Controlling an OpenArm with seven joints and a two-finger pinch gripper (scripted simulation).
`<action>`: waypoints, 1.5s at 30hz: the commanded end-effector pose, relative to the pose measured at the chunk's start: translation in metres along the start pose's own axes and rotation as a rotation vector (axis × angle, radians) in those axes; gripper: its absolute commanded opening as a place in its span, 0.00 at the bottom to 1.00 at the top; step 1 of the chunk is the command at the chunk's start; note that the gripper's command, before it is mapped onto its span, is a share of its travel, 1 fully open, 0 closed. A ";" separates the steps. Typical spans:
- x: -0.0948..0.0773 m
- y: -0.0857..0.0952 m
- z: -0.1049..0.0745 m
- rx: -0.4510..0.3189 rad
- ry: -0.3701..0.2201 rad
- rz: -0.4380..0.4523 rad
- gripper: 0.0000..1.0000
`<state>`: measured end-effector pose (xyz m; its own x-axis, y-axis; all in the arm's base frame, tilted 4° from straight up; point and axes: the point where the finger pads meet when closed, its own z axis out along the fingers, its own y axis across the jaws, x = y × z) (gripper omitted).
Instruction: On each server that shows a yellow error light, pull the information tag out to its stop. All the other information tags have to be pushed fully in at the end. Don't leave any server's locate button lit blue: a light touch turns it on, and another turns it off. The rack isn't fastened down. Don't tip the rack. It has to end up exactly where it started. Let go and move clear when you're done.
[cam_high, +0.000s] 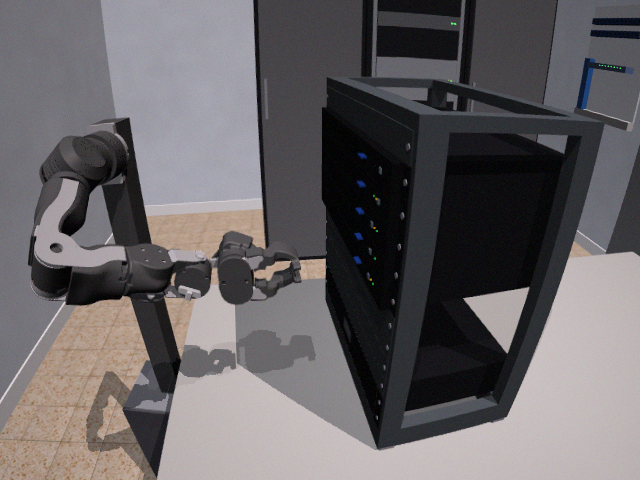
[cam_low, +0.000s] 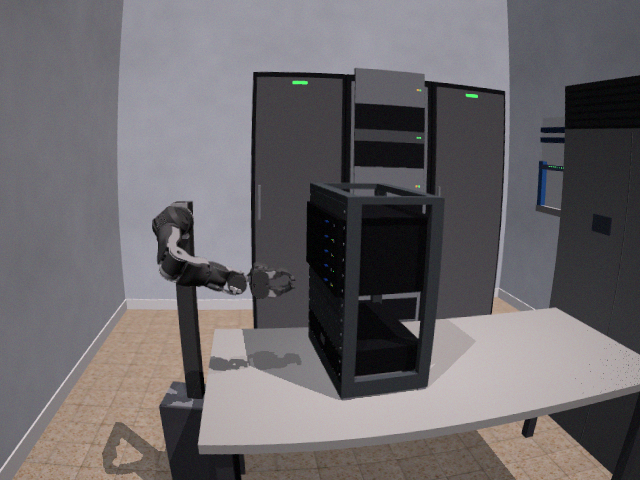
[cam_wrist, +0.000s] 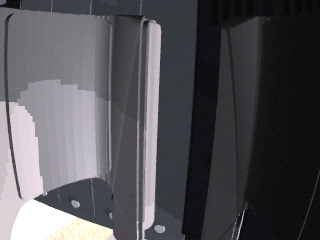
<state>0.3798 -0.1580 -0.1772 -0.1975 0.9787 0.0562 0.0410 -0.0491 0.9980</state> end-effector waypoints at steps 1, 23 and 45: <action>0.000 0.000 -0.001 -0.004 0.000 -0.001 0.10; 0.003 0.000 0.082 -0.005 0.007 0.003 0.10; 0.001 0.000 0.093 -0.005 -0.001 -0.002 0.10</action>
<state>0.4706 -0.1399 -0.1785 -0.1922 0.9798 0.0561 0.0299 -0.0513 0.9982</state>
